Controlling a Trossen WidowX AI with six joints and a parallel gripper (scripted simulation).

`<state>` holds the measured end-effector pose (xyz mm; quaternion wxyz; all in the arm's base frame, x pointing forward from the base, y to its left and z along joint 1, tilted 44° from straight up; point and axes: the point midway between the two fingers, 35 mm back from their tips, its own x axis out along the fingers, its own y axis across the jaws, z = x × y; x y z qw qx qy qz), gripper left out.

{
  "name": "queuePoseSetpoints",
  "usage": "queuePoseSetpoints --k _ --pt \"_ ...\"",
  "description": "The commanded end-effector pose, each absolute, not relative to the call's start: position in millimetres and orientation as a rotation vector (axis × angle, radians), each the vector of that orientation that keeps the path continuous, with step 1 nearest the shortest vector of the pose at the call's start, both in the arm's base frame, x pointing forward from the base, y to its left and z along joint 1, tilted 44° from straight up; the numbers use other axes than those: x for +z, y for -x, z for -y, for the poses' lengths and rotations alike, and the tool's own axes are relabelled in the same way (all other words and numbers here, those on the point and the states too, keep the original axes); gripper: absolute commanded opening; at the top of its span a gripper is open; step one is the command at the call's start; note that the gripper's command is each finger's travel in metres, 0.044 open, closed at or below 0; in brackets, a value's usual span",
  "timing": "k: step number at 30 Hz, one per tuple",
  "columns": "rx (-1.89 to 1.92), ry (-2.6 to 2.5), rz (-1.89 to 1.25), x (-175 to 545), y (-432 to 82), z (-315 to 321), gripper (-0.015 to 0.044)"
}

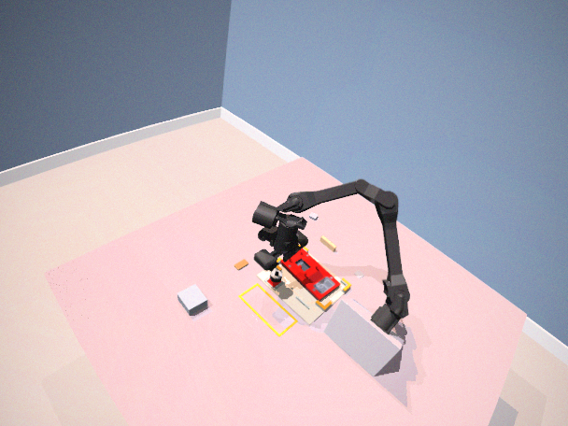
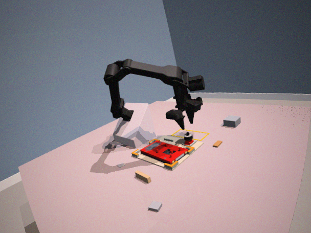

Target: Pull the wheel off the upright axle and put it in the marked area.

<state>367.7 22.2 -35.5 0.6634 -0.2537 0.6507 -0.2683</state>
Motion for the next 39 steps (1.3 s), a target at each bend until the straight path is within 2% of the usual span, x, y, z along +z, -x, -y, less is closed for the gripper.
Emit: queuePoseSetpoints --k 1,10,13,23,29,39 --pt "-0.611 0.584 -1.481 -57.3 -365.6 -1.3 0.03" --pt "-0.613 0.585 -1.481 -72.9 -363.9 17.1 0.03" --pt "-0.62 0.575 -1.487 -70.0 -363.2 16.7 0.0221" --pt "-0.62 0.575 -1.487 -70.0 -363.2 16.7 0.0155" --pt "-0.62 0.575 -1.487 -69.2 -363.3 15.9 0.0" --pt "-0.619 0.576 -1.486 -67.0 -363.5 13.5 0.0"
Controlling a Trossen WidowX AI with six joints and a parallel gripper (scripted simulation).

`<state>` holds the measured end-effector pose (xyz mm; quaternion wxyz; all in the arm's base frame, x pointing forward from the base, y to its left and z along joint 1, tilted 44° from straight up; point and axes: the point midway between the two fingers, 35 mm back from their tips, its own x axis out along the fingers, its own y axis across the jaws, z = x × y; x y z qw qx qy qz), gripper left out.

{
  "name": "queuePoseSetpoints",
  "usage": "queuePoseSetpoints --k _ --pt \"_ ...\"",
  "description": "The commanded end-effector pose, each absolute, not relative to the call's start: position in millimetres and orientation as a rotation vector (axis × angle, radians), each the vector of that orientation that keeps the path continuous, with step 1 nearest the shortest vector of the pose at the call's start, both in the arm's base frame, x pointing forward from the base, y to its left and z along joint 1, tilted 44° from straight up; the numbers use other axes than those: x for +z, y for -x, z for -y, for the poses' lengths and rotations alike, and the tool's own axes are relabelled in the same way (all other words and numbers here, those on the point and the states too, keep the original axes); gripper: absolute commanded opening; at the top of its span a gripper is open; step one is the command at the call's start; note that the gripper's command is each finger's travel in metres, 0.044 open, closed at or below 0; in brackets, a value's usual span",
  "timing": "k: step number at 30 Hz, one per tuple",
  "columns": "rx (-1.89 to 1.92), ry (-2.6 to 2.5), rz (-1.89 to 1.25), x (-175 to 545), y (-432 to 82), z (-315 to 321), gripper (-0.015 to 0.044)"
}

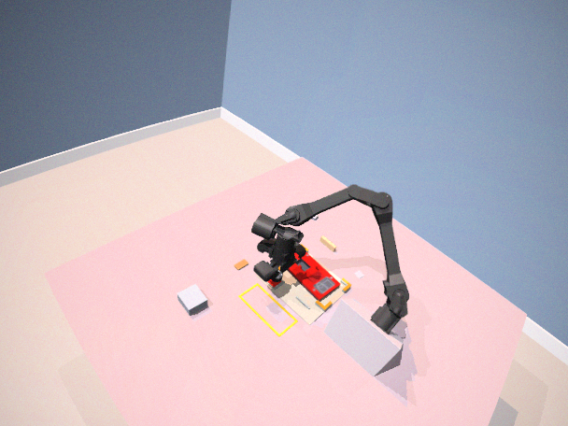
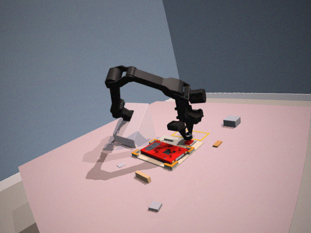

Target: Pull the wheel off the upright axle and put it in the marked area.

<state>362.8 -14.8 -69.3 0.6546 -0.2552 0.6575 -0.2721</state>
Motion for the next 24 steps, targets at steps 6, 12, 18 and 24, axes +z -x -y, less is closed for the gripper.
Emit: queuePoseSetpoints --k 6,12,18,24 --pt "-0.618 0.577 -1.486 -65.6 -363.5 12.1 0.0" --pt "-0.618 0.577 -1.486 -64.3 -363.6 10.7 0.0" --pt "-0.618 0.577 -1.486 -62.9 -363.7 9.2 0.0" --pt "-0.617 0.578 -1.485 -61.5 -363.7 7.8 0.0"
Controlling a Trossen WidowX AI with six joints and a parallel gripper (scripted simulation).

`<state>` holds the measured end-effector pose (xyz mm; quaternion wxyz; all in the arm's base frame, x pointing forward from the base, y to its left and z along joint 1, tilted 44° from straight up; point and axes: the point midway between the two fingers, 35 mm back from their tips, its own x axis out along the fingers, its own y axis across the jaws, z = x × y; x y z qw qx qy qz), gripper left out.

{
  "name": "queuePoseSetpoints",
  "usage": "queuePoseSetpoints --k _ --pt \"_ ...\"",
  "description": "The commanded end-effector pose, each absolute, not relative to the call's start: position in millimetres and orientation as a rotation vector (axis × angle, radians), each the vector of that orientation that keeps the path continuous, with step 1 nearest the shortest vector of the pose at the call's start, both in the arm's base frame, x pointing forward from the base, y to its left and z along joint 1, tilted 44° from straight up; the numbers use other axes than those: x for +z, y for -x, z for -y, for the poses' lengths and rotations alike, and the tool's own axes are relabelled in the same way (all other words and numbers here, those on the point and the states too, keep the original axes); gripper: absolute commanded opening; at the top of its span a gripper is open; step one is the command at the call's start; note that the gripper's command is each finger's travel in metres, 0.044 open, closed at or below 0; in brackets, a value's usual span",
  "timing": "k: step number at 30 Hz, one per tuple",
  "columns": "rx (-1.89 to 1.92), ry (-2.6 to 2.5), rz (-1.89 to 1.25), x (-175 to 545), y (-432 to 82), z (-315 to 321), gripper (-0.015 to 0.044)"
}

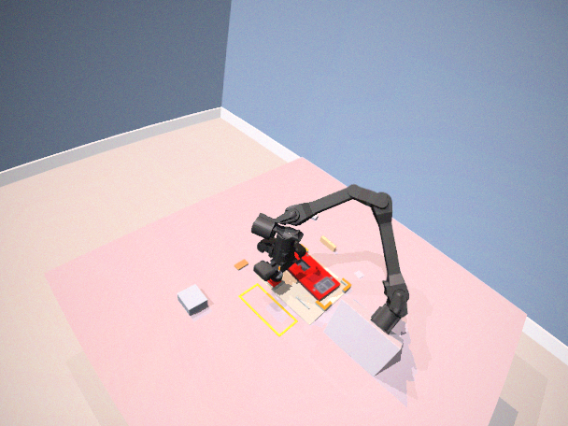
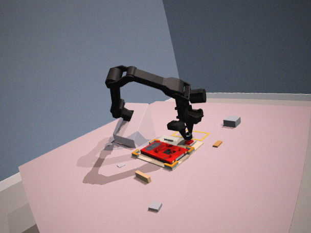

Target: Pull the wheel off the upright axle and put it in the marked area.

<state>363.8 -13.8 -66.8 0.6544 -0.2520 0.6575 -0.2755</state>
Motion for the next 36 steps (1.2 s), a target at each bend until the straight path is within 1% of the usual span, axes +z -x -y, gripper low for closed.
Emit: queuePoseSetpoints --k 1,36 --pt "-0.617 0.578 -1.485 -61.3 -363.8 7.6 0.0" --pt "-0.615 0.581 -1.483 -53.2 -363.8 -0.7 0.0"
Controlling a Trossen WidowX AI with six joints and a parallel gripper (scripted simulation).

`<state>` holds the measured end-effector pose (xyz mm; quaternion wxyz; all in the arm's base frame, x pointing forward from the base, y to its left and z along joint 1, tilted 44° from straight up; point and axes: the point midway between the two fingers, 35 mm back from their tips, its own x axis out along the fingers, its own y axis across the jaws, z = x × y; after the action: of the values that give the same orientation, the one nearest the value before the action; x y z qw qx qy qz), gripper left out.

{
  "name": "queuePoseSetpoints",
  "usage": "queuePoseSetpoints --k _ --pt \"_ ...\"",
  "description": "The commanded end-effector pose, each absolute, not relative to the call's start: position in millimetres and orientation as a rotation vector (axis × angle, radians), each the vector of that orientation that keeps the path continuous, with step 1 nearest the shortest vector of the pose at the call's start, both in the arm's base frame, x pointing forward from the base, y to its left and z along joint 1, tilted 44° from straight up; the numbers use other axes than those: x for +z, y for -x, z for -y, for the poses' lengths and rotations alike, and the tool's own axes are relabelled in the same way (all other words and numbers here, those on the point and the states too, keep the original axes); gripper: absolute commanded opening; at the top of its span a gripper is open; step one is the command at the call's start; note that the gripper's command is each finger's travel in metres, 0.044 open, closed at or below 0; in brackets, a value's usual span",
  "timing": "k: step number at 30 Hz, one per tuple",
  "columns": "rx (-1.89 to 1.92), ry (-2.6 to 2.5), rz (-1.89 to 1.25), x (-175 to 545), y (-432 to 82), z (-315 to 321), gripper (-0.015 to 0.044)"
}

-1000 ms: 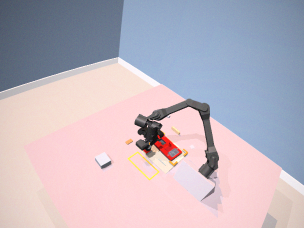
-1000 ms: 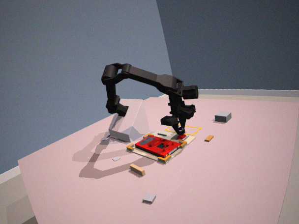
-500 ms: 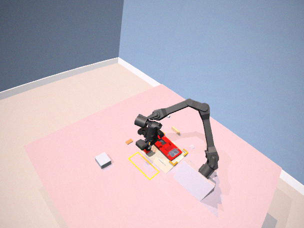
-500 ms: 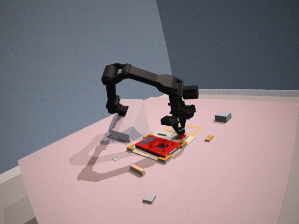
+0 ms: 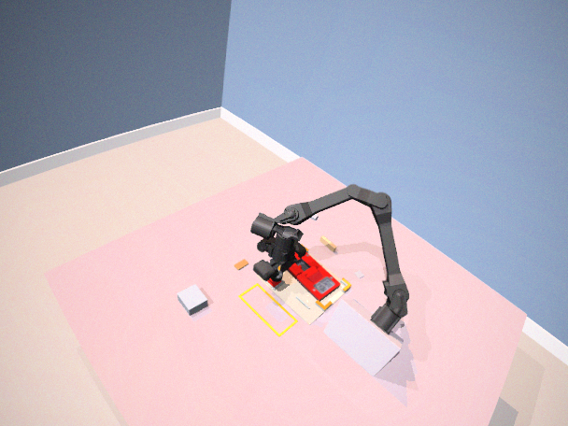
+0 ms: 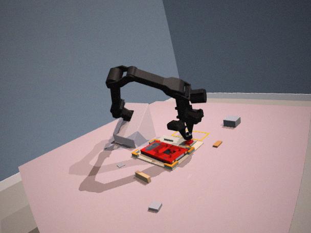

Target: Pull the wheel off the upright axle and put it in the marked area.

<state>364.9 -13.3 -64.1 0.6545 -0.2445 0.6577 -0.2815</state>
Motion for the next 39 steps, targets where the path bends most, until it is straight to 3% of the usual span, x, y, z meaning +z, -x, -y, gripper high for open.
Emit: queuePoseSetpoints --k 1,39 --pt "-0.614 0.581 -1.483 -52.9 -363.8 -0.9 0.0" --pt "-0.612 0.584 -1.481 -43.7 -363.5 -10.1 0.0"
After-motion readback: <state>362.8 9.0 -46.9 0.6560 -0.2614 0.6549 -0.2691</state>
